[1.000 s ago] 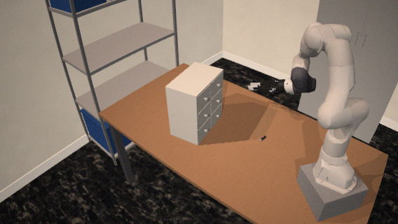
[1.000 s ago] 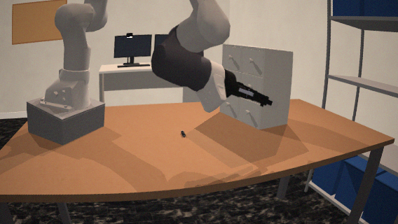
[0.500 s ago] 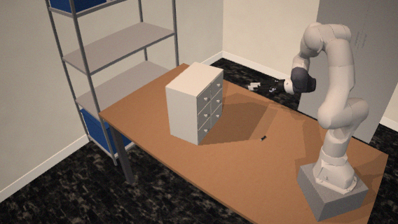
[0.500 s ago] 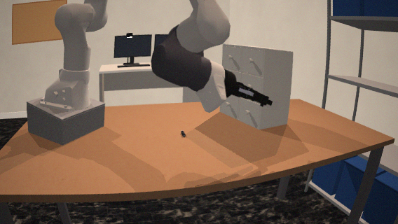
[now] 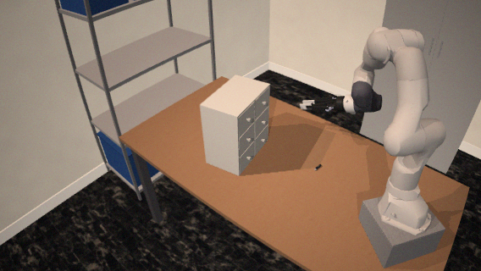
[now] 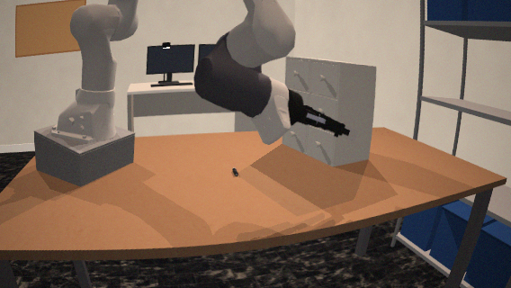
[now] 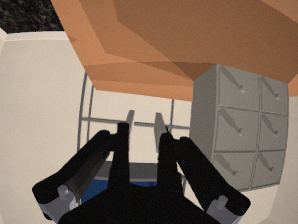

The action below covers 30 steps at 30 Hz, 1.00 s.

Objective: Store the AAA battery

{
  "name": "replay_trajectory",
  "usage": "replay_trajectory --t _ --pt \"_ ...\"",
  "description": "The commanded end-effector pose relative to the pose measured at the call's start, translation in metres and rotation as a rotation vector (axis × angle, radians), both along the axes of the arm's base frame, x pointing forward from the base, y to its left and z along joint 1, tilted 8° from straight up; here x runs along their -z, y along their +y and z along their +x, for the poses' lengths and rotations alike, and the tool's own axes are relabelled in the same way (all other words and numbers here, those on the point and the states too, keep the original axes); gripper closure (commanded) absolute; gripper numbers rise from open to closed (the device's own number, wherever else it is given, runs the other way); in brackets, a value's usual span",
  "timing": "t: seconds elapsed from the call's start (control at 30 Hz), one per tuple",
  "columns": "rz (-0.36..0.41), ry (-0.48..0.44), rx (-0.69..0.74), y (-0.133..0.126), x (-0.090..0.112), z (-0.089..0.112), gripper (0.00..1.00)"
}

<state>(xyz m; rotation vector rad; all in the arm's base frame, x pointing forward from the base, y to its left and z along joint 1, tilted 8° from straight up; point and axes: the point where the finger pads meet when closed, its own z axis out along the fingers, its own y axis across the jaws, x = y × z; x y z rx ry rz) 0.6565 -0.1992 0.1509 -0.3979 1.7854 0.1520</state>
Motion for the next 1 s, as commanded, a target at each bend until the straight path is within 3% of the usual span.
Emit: replay_trajectory --t 0.0,0.97 --pt "0.0 -0.001 -0.001 0.001 0.002 -0.001 0.8" --pt "0.0 -0.001 -0.001 0.014 0.008 -0.001 0.8"
